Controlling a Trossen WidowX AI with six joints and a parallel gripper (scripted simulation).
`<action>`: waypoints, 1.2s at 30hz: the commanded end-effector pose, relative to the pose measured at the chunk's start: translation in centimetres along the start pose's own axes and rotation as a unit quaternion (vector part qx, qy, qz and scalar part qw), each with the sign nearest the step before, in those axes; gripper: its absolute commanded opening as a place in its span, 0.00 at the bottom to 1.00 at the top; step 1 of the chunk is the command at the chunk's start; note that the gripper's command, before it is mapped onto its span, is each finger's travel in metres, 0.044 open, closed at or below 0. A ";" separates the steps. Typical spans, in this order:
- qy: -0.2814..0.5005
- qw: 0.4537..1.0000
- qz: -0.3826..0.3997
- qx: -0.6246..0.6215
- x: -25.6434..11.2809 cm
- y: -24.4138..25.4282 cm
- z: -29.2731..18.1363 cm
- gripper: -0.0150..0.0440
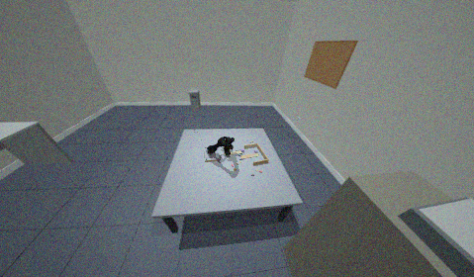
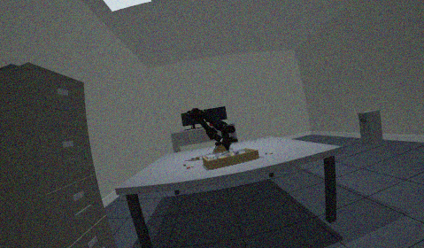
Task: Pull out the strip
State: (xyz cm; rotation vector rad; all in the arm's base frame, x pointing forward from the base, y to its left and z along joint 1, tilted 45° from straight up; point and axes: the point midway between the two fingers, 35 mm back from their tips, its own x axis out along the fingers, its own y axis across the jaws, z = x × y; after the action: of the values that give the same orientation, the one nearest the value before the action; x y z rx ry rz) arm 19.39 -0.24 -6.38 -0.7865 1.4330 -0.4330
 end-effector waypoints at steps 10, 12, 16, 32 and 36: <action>0.012 1.000 0.002 -0.005 -4.2 0.0 0.2 0.25; 0.012 1.000 0.002 -0.004 -4.0 0.0 0.9 0.34; 0.012 1.000 0.001 -0.001 -4.0 0.0 2.7 0.52; 0.011 1.000 0.001 0.000 -4.4 0.2 7.7 1.00; 0.011 1.000 0.001 0.000 -4.5 0.3 9.0 1.00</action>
State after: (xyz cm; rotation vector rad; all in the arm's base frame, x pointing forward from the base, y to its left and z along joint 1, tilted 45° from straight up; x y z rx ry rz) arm 26.30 4.79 -3.86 -0.7783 1.4579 -0.4383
